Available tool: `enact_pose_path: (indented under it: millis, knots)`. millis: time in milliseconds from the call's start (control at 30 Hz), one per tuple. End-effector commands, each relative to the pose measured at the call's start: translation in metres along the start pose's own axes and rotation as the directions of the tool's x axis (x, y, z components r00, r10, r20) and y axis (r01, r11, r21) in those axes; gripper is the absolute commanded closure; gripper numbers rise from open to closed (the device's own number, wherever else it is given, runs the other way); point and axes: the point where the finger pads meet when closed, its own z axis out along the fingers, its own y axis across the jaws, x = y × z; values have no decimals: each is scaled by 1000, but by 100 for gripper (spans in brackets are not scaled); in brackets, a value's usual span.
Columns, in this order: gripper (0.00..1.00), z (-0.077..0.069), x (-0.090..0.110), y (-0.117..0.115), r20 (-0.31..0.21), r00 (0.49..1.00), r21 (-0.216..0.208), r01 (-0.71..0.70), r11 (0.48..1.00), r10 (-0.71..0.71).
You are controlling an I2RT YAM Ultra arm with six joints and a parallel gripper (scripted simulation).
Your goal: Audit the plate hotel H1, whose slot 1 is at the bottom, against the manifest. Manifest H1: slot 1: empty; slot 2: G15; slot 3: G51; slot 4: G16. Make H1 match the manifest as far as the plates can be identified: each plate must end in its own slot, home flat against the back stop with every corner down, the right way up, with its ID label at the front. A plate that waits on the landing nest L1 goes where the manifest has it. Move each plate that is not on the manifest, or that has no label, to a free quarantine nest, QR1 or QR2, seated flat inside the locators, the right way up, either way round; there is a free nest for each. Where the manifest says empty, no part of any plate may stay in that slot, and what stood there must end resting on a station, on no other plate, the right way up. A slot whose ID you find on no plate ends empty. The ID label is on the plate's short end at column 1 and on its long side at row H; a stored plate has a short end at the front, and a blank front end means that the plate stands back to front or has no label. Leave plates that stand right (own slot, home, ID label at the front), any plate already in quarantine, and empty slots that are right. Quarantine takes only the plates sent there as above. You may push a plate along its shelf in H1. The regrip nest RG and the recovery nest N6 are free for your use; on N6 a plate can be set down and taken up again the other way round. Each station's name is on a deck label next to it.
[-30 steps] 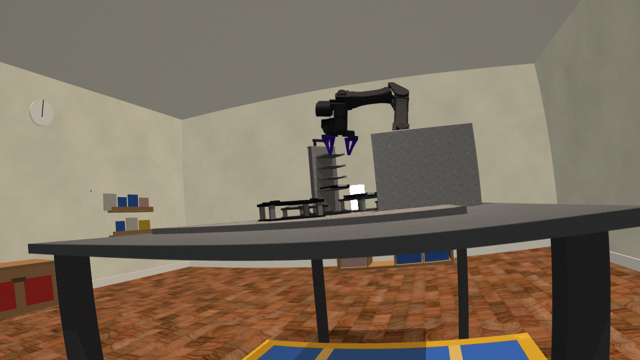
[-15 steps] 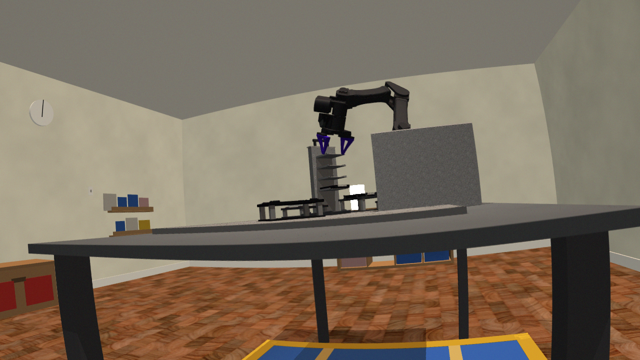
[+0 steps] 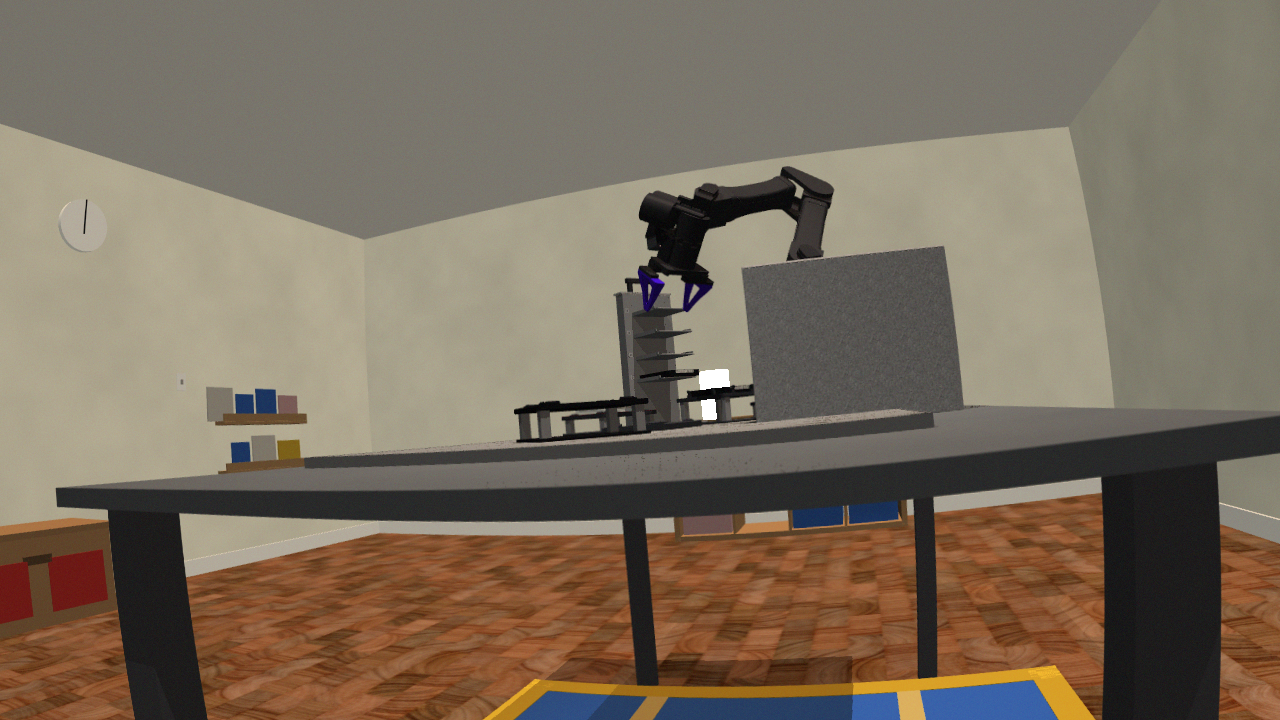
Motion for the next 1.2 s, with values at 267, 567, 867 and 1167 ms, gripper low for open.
enact_pose_path:
  millis: [267, 567, 867, 1167]
  knots:
    - [0, -6, -13, 11, 158, 987, 3, -37, 999, 36]
    - [0, -14, -3, 30, 158, 987, 2, -37, 999, 36]
    - [0, -24, 10, 56, 158, 987, 2, -37, 999, 36]
    - [0, -34, 24, 72, 159, 987, 1, -36, 999, 36]
